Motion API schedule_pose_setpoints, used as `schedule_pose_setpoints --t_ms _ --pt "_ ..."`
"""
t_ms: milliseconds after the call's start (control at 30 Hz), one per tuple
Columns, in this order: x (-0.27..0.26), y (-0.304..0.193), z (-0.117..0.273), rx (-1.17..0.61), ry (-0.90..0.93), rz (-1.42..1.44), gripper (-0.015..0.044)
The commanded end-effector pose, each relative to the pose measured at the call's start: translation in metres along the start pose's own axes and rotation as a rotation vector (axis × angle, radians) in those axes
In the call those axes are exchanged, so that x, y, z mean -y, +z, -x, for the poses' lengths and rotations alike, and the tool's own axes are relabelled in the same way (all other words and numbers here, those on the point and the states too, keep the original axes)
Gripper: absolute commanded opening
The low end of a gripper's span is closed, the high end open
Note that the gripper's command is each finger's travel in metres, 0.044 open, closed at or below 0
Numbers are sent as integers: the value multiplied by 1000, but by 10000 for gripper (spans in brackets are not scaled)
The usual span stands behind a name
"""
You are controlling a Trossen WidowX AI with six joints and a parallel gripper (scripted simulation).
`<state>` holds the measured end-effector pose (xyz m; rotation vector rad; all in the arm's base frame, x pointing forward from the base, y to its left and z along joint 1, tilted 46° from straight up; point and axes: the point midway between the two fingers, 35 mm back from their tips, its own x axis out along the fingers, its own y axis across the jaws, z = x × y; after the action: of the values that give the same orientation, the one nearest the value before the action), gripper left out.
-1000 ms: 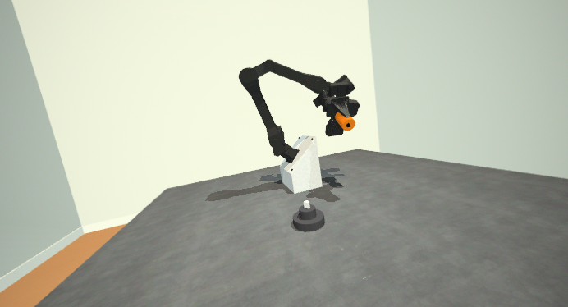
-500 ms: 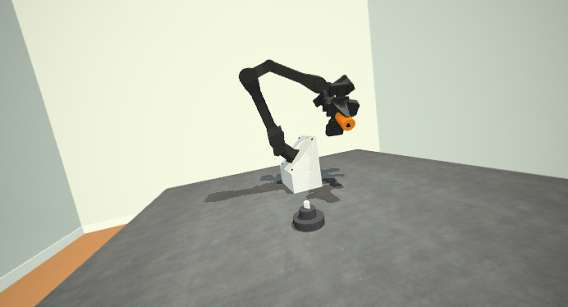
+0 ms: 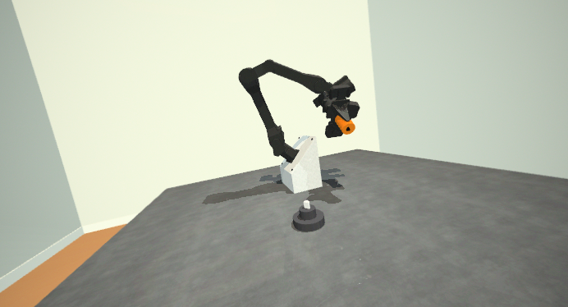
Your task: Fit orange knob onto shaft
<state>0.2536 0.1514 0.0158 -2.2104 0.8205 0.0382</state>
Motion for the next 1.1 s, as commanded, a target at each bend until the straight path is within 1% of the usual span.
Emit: schedule_pose_setpoints --t_ms 0,200,1067 --pt "-3 0 -6 1 84 -13 0" --pt "-12 0 -18 0 270 -15 0" --pt "-46 -1 -65 0 938 -18 0"
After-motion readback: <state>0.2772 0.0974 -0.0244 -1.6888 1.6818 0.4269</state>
